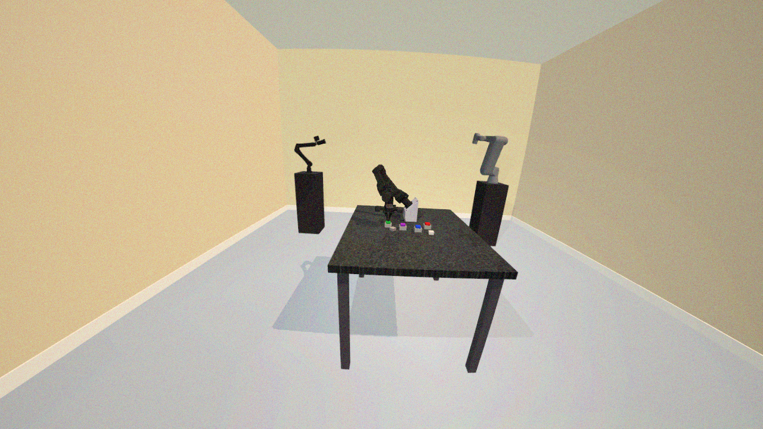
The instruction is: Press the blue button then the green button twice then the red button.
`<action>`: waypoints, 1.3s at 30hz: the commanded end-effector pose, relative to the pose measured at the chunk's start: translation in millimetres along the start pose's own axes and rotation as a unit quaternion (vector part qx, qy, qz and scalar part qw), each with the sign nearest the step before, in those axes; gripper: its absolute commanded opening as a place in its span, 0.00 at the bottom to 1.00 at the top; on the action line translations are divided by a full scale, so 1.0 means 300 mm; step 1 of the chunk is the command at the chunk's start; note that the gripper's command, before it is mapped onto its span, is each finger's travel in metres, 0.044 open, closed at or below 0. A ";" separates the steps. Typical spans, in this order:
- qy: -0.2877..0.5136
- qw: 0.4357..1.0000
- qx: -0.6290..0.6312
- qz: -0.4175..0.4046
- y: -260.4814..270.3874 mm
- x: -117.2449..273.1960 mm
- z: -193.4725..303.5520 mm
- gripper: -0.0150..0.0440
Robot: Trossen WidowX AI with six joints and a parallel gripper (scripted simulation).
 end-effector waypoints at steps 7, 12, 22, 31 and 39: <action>0.004 1.000 0.006 -0.001 0.006 -0.041 0.009 0.29; 0.004 1.000 0.006 -0.001 0.006 -0.041 0.009 0.29; 0.004 1.000 0.006 -0.001 0.006 -0.041 0.009 0.29; 0.004 1.000 0.006 -0.002 0.006 0.075 0.007 0.29; 0.005 1.000 0.006 -0.003 0.007 0.279 0.004 0.29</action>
Point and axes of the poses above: the point midway between the two fingers, 35 mm back from their tips, its own x axis back along the fingers, its own y axis across the jaws, z = x × y, the point moved 7 cm from there along x, back along the fingers, and after that the axes turned 7 degrees about -x, right-handed, at the moved point
